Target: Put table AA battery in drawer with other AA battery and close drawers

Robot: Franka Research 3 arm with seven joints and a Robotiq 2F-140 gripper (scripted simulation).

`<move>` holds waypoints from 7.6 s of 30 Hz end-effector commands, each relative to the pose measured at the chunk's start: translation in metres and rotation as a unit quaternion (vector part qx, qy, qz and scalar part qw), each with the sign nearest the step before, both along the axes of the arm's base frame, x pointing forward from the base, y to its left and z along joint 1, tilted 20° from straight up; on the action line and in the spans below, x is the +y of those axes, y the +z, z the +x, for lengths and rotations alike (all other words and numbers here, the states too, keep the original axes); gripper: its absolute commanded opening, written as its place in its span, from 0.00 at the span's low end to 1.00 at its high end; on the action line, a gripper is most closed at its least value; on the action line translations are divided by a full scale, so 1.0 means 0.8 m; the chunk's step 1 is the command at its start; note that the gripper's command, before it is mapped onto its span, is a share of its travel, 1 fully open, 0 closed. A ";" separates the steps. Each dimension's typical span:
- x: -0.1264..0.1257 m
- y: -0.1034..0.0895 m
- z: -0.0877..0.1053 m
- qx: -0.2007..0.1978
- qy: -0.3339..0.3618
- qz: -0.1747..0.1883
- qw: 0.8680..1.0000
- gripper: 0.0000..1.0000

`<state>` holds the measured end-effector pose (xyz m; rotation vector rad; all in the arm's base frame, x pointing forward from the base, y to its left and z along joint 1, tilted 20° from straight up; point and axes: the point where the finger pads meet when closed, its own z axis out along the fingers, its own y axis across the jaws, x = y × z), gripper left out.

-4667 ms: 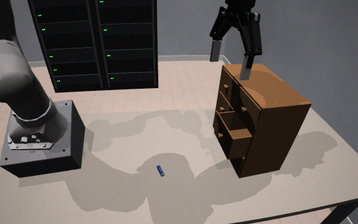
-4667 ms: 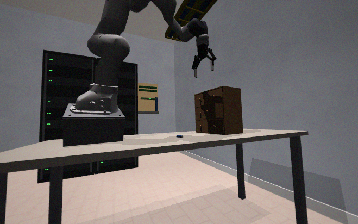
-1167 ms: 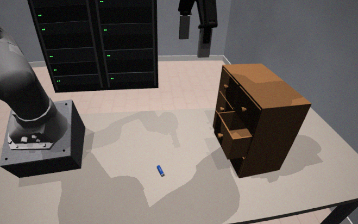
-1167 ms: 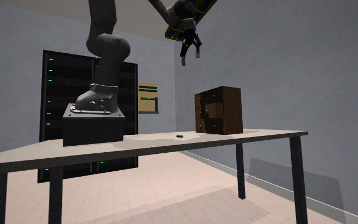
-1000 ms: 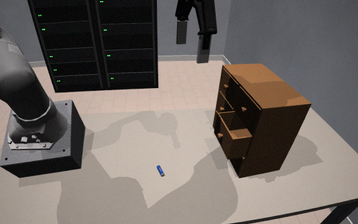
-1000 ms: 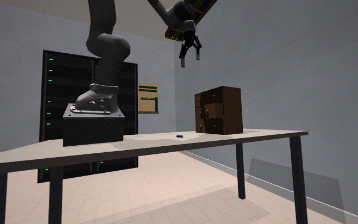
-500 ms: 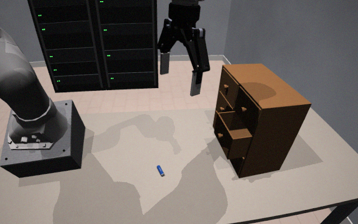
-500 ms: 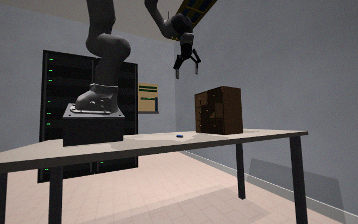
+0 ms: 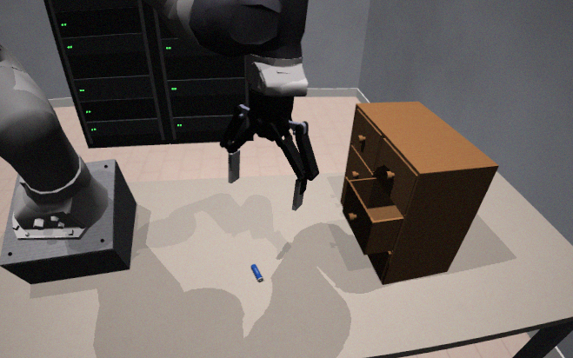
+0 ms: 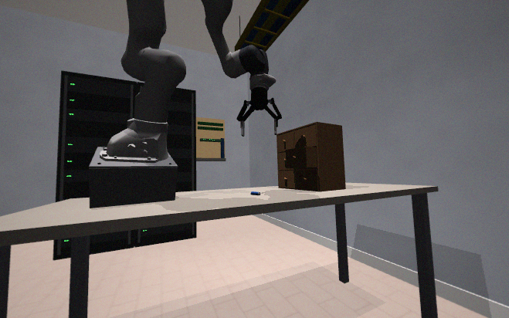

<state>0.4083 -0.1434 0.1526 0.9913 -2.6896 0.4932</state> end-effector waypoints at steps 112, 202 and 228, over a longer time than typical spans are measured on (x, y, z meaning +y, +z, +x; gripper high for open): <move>-0.062 -0.208 -0.026 0.138 0.450 0.047 0.881 0.17; -0.081 -0.260 -0.026 0.138 0.450 0.047 0.881 0.17; -0.082 -0.260 -0.027 0.138 0.450 0.047 0.881 0.17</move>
